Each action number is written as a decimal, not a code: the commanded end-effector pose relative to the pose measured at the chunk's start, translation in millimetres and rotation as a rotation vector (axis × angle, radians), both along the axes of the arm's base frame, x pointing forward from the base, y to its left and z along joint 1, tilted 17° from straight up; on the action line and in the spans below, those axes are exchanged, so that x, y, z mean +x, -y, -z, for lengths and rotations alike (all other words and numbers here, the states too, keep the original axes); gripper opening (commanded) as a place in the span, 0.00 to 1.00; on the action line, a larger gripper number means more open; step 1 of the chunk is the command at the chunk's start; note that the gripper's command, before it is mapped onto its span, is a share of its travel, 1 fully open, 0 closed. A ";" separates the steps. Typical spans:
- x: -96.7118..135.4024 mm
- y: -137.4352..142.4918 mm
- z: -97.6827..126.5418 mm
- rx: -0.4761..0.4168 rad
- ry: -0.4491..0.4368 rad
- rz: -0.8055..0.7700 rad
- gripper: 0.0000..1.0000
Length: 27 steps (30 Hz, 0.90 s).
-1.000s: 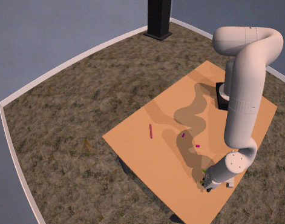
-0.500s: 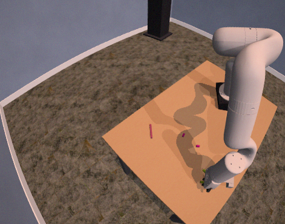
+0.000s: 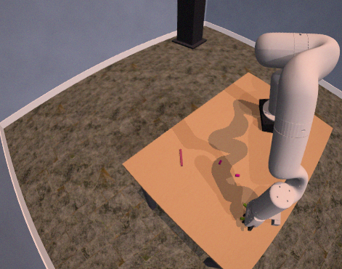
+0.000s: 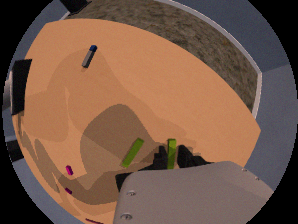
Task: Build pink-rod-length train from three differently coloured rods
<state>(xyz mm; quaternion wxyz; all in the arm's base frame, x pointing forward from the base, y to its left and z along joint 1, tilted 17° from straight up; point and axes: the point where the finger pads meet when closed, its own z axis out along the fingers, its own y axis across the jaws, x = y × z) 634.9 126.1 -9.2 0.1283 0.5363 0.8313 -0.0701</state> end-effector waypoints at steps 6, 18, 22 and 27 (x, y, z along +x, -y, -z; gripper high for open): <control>0.9 -0.5 -1.0 0.001 0.002 0.000 0.24; 0.9 -0.5 -1.0 0.001 0.002 0.000 0.04; 0.9 -0.5 -1.0 0.001 0.002 0.000 0.04; 0.9 -0.5 -1.0 0.001 0.002 0.000 0.04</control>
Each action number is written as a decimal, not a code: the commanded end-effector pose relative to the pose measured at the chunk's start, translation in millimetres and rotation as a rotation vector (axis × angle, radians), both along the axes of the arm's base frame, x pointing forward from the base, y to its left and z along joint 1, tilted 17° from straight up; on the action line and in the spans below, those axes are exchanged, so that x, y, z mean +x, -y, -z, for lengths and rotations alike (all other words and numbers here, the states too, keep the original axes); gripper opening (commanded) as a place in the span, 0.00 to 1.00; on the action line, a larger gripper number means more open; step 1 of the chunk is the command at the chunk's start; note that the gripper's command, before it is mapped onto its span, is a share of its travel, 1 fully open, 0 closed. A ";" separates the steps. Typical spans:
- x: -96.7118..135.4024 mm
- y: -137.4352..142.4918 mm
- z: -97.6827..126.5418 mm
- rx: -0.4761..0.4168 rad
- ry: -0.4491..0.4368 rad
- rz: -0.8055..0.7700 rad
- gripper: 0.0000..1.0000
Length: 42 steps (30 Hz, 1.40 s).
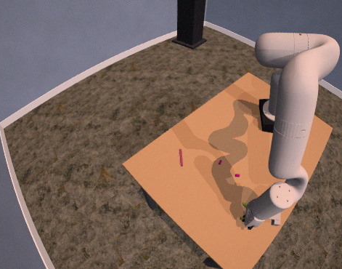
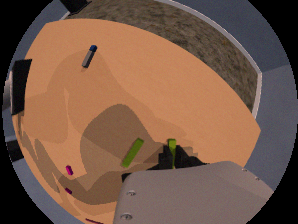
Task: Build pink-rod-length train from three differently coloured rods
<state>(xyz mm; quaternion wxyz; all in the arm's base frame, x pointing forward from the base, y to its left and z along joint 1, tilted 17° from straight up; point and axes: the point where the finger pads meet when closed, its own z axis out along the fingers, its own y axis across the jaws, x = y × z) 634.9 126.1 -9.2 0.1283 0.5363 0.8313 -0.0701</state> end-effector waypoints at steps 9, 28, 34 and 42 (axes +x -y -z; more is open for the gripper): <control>0.8 -0.5 -1.0 0.001 0.002 0.000 0.04; -2.0 -5.6 -20.1 0.001 0.002 0.000 0.04; -8.1 -16.7 -62.1 0.001 0.002 0.000 0.04; -13.1 -25.7 -96.1 0.001 0.002 0.000 0.04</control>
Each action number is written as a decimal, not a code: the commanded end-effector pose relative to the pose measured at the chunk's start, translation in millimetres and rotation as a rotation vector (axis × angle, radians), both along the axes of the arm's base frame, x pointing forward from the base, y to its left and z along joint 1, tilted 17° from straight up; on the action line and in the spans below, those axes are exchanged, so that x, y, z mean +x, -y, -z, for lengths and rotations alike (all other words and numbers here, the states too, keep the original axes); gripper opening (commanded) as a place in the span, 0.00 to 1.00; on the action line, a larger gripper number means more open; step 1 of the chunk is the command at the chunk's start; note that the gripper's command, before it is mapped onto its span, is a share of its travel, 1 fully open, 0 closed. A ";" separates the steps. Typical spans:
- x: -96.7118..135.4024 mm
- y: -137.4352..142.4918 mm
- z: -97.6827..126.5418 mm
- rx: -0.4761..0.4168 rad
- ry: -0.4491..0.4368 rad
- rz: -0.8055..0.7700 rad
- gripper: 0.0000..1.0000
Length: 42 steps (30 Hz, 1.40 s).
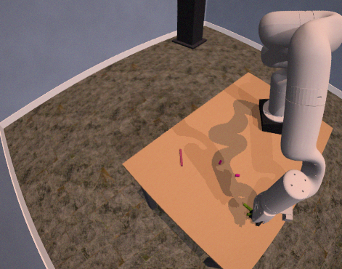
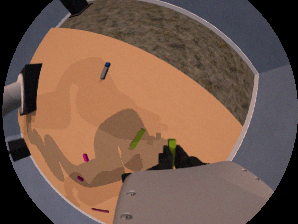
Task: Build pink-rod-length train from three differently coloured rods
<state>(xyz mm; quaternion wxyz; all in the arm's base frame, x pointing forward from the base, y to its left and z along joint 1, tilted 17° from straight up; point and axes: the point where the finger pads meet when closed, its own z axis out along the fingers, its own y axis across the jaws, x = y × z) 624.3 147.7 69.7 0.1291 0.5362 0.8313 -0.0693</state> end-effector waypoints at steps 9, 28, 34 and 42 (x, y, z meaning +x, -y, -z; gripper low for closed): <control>-2.6 -4.3 -17.8 0.000 0.000 0.000 0.04; -109.1 -32.8 4.6 0.017 0.054 0.170 0.04; -148.7 -37.5 11.3 0.029 0.066 0.226 0.04; -184.9 -39.2 16.7 0.041 0.072 0.276 0.04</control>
